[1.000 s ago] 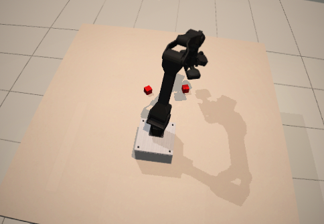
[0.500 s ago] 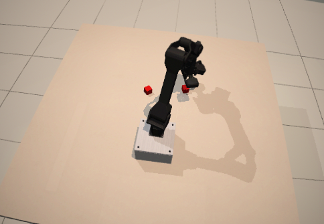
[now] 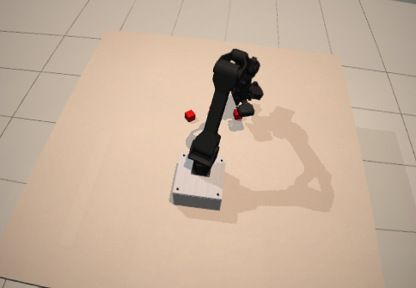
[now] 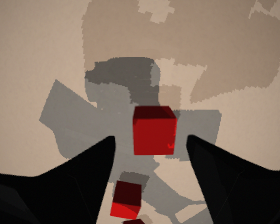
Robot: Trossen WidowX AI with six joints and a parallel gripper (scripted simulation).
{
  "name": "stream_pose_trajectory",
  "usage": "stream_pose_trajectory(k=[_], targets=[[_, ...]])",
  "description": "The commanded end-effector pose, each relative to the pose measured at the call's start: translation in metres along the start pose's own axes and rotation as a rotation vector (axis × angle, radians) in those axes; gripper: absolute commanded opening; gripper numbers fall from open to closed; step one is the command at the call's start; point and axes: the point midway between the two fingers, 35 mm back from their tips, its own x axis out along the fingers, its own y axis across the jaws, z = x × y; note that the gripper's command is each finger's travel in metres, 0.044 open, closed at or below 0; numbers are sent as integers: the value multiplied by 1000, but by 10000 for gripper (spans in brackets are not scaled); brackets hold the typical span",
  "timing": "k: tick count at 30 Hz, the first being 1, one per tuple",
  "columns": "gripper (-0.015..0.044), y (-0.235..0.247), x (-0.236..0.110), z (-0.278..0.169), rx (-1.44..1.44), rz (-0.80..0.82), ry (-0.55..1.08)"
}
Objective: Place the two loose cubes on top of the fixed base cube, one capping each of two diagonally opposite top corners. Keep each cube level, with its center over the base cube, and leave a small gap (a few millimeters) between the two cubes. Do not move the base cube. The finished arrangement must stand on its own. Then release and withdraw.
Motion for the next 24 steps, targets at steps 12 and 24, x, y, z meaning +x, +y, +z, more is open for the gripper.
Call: stream_pose_trajectory(k=[12, 24], targets=[[239, -3, 23, -1, -5, -9, 2], [105, -2, 15, 0, -5, -9, 2]])
